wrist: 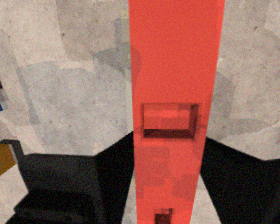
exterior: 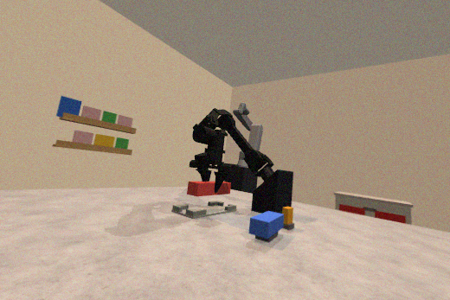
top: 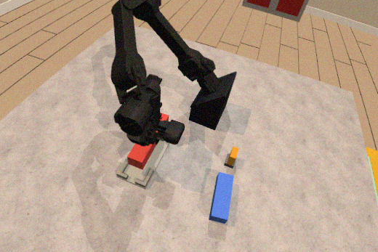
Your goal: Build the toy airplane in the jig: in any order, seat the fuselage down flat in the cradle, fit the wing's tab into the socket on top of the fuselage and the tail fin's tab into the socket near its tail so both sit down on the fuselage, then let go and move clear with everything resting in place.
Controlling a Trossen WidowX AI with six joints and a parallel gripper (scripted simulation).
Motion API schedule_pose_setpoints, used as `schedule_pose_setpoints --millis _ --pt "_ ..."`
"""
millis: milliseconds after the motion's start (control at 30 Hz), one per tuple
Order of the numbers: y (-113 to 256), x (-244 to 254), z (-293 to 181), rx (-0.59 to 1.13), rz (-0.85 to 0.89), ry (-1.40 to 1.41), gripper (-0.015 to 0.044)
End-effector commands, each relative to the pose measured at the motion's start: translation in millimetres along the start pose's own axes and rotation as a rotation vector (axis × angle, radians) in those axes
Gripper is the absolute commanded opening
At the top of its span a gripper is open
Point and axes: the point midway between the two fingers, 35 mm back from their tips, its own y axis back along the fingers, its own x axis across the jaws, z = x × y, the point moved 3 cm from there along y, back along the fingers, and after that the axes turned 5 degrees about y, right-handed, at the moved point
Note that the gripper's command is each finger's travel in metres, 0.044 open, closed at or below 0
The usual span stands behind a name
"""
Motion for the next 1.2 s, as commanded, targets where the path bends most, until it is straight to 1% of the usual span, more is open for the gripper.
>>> schedule_pose_setpoints --millis 0,633,867,1033,1167 --pt "-4 0 0 -0.003 -0.004 0.003 0.0195" --pt "-34 -2 0 -0.003 -0.006 0.003 0.0195" --pt "-37 -2 0 -0.003 -0.006 0.003 0.0195" --pt "-36 -3 0 -0.002 -0.003 -0.008 0.0161" --pt "-36 -3 0 -0.002 -0.003 -0.008 0.0056"
